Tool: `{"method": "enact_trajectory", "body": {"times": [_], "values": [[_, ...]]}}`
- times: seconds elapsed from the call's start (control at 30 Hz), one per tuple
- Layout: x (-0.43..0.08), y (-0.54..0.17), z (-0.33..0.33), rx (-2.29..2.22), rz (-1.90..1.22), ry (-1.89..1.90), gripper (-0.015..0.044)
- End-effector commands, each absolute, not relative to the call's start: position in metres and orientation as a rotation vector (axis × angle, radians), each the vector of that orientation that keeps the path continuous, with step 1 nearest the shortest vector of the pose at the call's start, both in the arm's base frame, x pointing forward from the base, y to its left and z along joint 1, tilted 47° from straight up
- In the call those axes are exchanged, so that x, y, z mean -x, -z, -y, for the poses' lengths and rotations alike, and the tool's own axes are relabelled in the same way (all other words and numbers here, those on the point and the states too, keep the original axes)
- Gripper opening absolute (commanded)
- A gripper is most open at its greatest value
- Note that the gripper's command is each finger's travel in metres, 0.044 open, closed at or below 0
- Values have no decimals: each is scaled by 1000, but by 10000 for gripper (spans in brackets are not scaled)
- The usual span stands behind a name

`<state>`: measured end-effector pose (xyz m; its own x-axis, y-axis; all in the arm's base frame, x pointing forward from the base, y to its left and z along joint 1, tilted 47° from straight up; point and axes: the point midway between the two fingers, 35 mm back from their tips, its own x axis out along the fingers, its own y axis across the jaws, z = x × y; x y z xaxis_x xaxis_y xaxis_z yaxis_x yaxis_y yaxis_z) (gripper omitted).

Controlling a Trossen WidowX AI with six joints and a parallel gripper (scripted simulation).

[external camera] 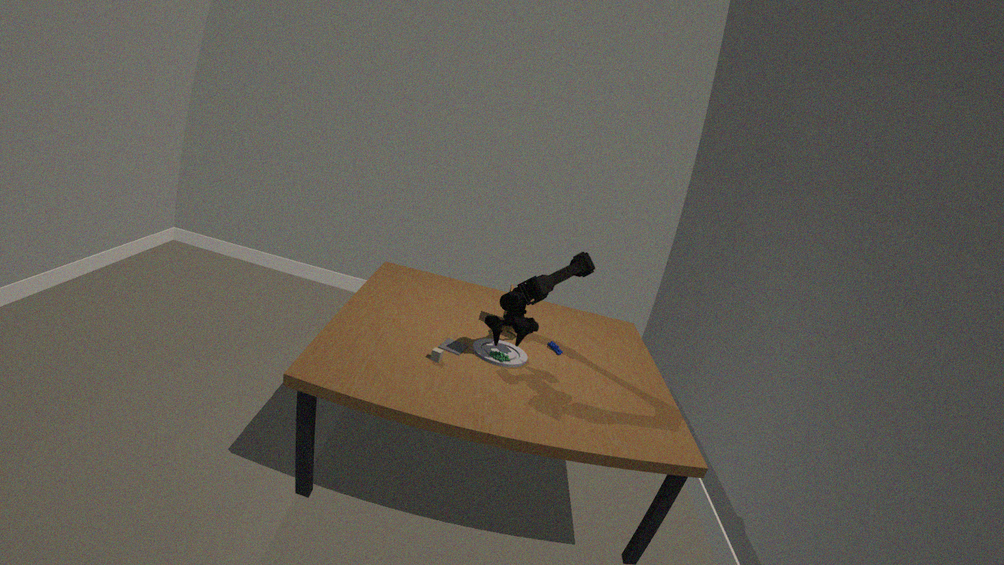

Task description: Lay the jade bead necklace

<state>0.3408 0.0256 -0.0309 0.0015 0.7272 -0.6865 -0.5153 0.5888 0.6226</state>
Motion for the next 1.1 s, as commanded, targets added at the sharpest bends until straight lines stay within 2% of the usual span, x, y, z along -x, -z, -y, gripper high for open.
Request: {"method": "enact_trajectory", "body": {"times": [0.0,1.07], "values": [[-343,48,-6,-488,-1400,-766,380],[-344,69,-27,-498,-1405,-756,380]]}}
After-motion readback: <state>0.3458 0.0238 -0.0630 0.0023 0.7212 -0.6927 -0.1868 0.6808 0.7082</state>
